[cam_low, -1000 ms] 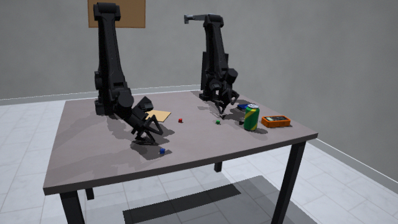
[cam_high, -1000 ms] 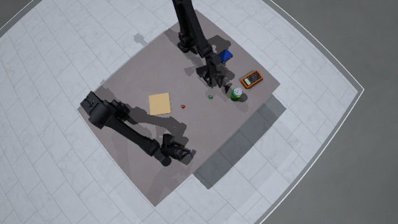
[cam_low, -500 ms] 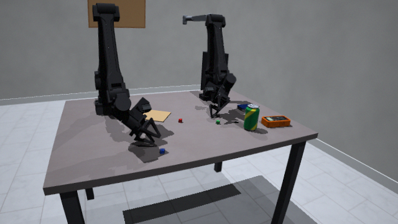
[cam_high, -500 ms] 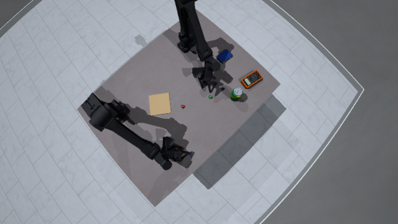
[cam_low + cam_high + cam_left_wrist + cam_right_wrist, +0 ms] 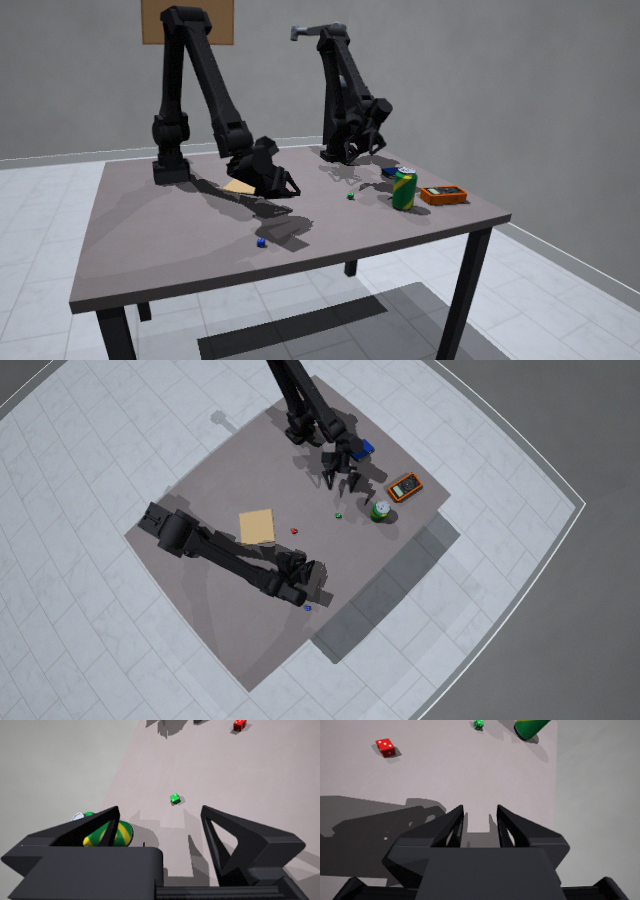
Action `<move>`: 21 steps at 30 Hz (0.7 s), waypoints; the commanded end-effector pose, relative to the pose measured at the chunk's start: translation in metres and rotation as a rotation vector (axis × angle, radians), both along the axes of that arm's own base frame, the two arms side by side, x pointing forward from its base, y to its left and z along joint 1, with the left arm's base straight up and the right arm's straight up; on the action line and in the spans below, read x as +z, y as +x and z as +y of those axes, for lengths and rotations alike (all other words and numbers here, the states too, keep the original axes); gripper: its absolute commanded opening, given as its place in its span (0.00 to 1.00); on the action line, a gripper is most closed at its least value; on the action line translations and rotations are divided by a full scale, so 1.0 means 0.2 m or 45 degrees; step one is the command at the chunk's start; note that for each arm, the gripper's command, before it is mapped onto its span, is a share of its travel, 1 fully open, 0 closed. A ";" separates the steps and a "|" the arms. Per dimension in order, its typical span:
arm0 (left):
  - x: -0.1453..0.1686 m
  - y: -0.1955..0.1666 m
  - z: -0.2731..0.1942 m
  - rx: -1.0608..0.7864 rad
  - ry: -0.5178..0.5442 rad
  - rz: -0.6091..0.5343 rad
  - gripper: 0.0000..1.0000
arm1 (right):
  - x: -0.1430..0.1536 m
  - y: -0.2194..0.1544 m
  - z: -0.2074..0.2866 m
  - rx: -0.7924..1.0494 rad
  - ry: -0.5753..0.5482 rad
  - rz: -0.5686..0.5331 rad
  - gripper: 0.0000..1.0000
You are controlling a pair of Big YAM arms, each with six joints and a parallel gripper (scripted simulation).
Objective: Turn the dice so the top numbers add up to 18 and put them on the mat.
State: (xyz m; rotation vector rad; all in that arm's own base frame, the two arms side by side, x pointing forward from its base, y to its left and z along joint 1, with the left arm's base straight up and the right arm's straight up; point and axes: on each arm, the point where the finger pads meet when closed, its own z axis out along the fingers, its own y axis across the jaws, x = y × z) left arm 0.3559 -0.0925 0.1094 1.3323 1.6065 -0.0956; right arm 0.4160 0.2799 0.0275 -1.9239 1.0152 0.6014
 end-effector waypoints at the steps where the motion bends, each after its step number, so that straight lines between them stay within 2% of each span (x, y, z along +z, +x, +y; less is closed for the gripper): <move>1: 0.26 0.01 0.11 0.162 -0.174 0.156 1.00 | 0.08 0.02 0.33 0.150 0.051 0.184 0.39; 2: 0.26 0.01 0.11 0.162 -0.174 0.156 1.00 | 0.08 0.02 0.33 0.150 0.051 0.184 0.39; 7: 0.43 -0.10 0.18 0.297 -0.356 0.273 1.00 | 0.09 -0.05 0.61 0.273 0.042 0.326 0.39; 12: 0.65 -0.17 0.23 0.361 -0.469 0.292 1.00 | 0.02 -0.08 0.82 0.342 -0.082 0.393 0.39; 17: 0.73 -0.23 0.24 0.363 -0.492 0.272 1.00 | -0.08 -0.11 0.96 0.387 -0.239 0.431 0.39; 19: 0.73 -0.23 0.24 0.363 -0.492 0.272 1.00 | -0.08 -0.11 0.96 0.387 -0.239 0.431 0.39; 21: 0.75 -0.24 0.25 0.354 -0.479 0.254 1.00 | -0.12 -0.13 1.01 0.406 -0.304 0.451 0.39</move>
